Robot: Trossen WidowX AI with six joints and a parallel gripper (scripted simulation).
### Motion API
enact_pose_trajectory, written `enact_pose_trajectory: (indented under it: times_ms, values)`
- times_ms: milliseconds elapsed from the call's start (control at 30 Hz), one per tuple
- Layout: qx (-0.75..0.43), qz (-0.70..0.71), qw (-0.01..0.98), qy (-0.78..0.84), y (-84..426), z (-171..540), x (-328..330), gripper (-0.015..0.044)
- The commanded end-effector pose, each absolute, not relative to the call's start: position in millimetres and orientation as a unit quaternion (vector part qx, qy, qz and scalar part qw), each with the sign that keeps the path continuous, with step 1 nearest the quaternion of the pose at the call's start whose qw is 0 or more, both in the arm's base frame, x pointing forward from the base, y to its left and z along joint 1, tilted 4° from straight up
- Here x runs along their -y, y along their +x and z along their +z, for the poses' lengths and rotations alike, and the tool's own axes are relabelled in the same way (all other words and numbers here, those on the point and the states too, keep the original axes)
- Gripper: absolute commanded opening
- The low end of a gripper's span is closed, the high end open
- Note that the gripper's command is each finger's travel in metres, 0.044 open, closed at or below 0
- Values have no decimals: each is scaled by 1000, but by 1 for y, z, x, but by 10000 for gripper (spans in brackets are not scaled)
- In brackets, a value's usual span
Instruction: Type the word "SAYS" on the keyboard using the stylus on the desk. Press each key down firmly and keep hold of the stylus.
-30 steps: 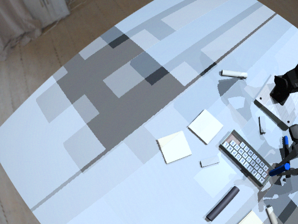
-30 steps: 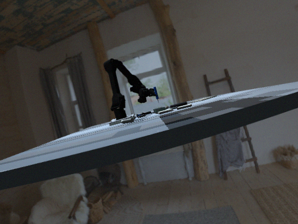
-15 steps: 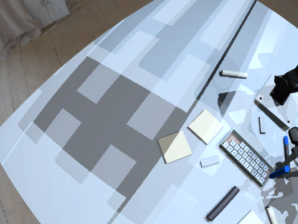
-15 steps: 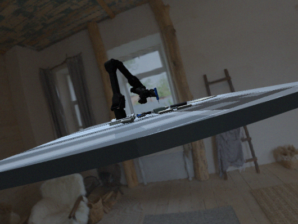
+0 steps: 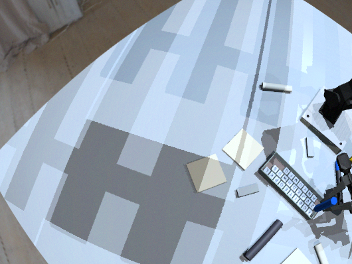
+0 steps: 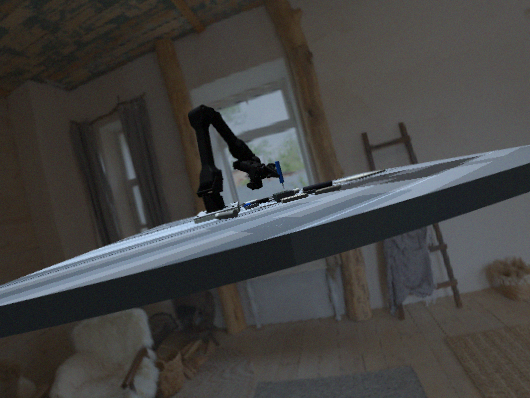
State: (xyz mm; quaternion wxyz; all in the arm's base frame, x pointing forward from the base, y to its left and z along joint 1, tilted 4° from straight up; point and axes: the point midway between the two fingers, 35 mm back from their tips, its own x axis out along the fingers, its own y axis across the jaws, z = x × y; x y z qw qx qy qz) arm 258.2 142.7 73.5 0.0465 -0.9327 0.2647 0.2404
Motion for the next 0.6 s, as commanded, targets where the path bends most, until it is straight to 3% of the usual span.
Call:
enact_pose_trajectory:
  times_ms: [0,67,567]
  values:
    - [-265,242,44,-932,258,70,-142,26]
    - [-265,242,44,-932,258,69,-142,79]
    - [-265,242,44,-932,258,63,-143,81]
